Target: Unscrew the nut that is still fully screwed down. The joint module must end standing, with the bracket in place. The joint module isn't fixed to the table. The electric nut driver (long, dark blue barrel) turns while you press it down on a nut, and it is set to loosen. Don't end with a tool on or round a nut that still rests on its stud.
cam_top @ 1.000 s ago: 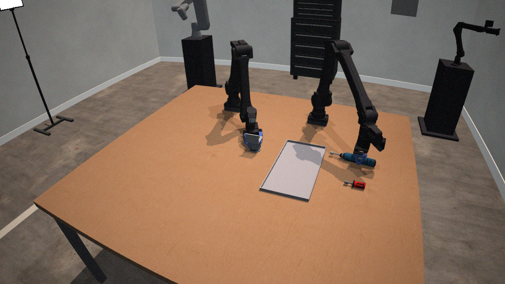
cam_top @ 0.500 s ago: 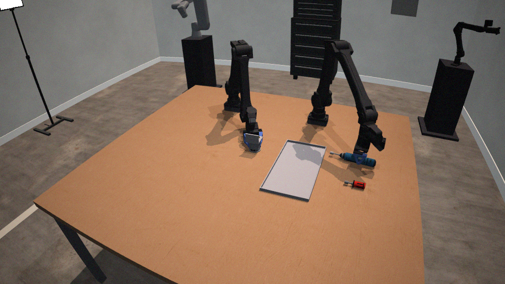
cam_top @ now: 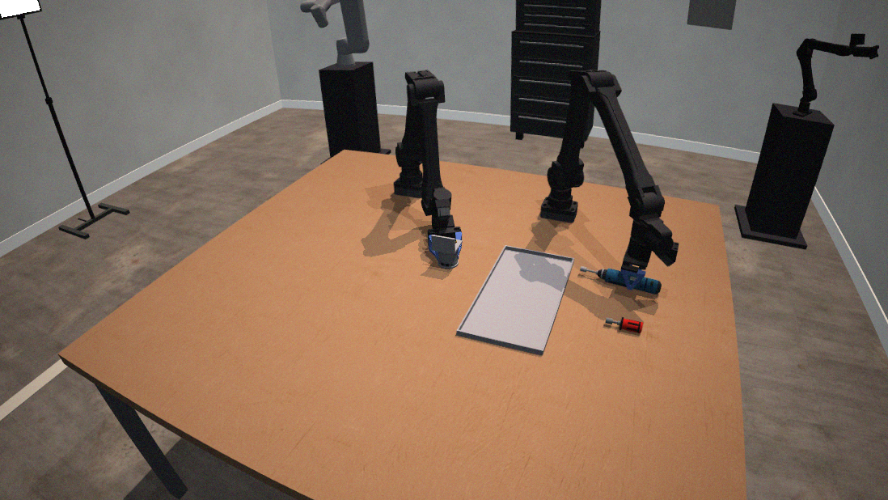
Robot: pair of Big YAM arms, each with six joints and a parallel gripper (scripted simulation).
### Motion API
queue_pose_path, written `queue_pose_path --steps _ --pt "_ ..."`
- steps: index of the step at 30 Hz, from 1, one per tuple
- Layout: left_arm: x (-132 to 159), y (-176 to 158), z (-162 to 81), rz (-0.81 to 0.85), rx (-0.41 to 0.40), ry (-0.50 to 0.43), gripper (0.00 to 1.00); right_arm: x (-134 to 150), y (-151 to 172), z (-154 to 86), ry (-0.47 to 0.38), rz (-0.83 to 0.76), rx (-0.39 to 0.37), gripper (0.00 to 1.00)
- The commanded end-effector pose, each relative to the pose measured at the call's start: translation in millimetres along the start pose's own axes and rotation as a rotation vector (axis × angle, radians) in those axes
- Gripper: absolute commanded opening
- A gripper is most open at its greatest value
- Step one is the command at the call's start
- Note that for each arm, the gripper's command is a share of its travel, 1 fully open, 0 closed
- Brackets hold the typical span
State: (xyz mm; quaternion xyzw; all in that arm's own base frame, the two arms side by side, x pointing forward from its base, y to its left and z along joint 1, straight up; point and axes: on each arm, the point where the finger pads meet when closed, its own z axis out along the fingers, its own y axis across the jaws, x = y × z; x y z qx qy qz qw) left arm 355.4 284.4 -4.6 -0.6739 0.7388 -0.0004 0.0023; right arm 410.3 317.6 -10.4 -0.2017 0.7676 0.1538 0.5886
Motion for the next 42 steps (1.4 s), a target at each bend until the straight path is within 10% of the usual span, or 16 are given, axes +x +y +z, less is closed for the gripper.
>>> queue_pose_path --steps 1,42 --pt "-3.8 6.5 -0.7 -0.003 0.004 -0.006 0.65 16.9 -0.9 -0.1 0.04 -0.016 0.003 0.59" --pt "-3.0 8.3 -1.1 -0.003 0.004 -0.008 0.65 16.9 -0.9 -0.1 0.04 -0.016 0.003 0.59"
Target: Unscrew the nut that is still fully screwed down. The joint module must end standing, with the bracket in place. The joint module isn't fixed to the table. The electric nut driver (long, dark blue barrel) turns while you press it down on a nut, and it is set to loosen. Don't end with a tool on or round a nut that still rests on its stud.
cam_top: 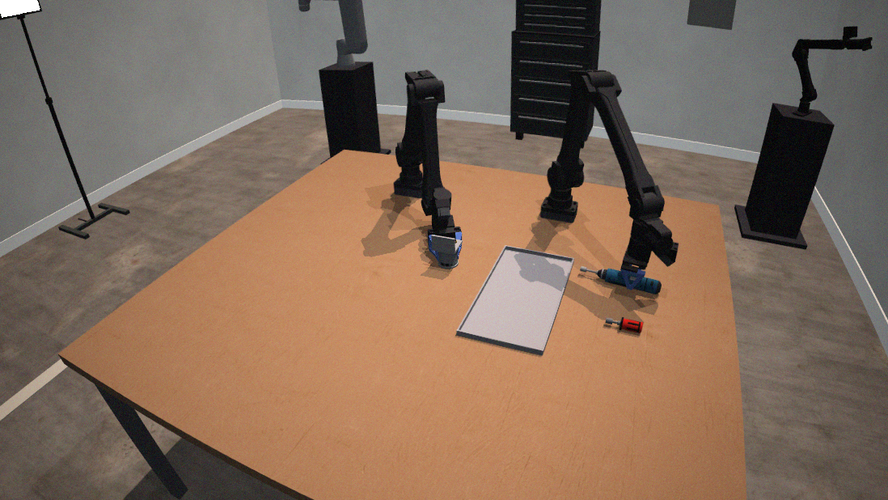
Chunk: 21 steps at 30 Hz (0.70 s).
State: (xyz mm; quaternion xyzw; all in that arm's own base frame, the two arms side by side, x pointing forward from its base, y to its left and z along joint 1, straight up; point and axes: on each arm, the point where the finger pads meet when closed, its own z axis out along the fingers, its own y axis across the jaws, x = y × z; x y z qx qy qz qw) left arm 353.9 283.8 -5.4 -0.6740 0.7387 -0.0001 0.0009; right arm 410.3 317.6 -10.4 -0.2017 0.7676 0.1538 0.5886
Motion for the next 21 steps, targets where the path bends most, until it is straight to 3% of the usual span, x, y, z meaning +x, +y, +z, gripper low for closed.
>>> queue_pose_path --steps 1,21 --pt "-3.6 7.0 -1.3 -0.003 0.006 -0.009 0.65 16.9 -0.9 -0.1 0.04 -0.016 0.003 0.59" --pt "-3.8 6.8 -1.8 -0.003 0.005 -0.009 0.65 16.9 -0.9 -0.1 0.04 -0.016 0.003 0.59"
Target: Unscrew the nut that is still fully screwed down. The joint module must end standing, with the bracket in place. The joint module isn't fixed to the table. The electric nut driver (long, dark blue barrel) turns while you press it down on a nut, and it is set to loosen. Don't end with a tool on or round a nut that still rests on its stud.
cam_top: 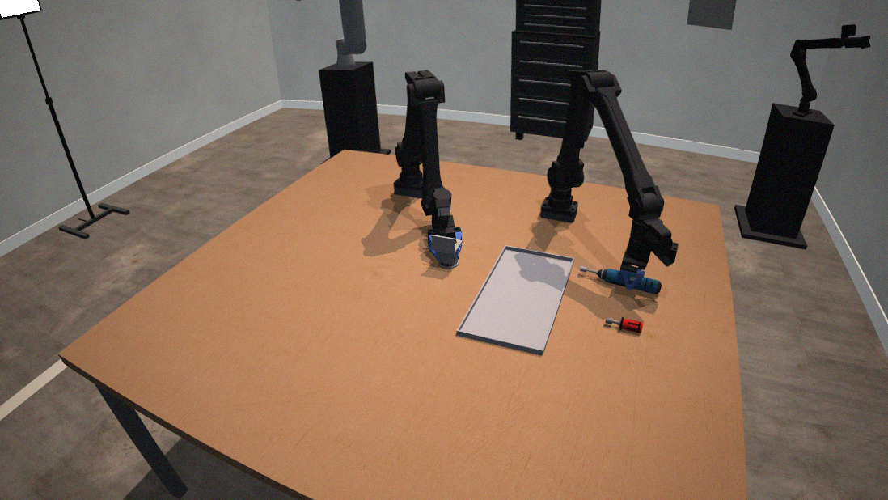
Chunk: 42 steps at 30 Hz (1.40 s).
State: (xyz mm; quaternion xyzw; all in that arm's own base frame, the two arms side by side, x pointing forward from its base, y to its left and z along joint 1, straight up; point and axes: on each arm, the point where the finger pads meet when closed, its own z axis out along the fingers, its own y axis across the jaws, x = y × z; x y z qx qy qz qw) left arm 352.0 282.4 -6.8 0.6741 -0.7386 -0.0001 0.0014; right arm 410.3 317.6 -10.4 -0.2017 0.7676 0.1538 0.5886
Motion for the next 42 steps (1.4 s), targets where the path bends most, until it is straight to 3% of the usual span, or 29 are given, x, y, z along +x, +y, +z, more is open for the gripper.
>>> queue_pose_path --steps 1,7,8,24,25,42 --pt "-5.3 5.0 -3.3 -0.003 0.009 -0.012 0.65 16.9 -0.9 -0.1 0.04 -0.016 0.003 0.59" --pt "-5.3 5.0 -3.3 -0.003 0.009 -0.012 0.65 16.9 -0.9 -0.1 0.04 -0.016 0.003 0.59" --pt "-5.3 5.0 -3.3 -0.003 0.009 -0.012 0.55 16.9 -0.9 -0.1 0.04 -0.016 0.003 0.59" --pt "-5.3 5.0 -3.3 -0.003 0.009 -0.012 0.55 16.9 -0.9 -0.1 0.04 -0.016 0.003 0.59" --pt "-5.3 5.0 -3.3 -0.003 0.009 -0.012 0.46 16.9 -0.9 -0.1 0.04 -0.016 0.003 0.59" --pt "-5.3 5.0 -3.3 -0.003 0.009 -0.012 0.45 16.9 -0.9 -0.1 0.04 -0.016 0.003 0.59"
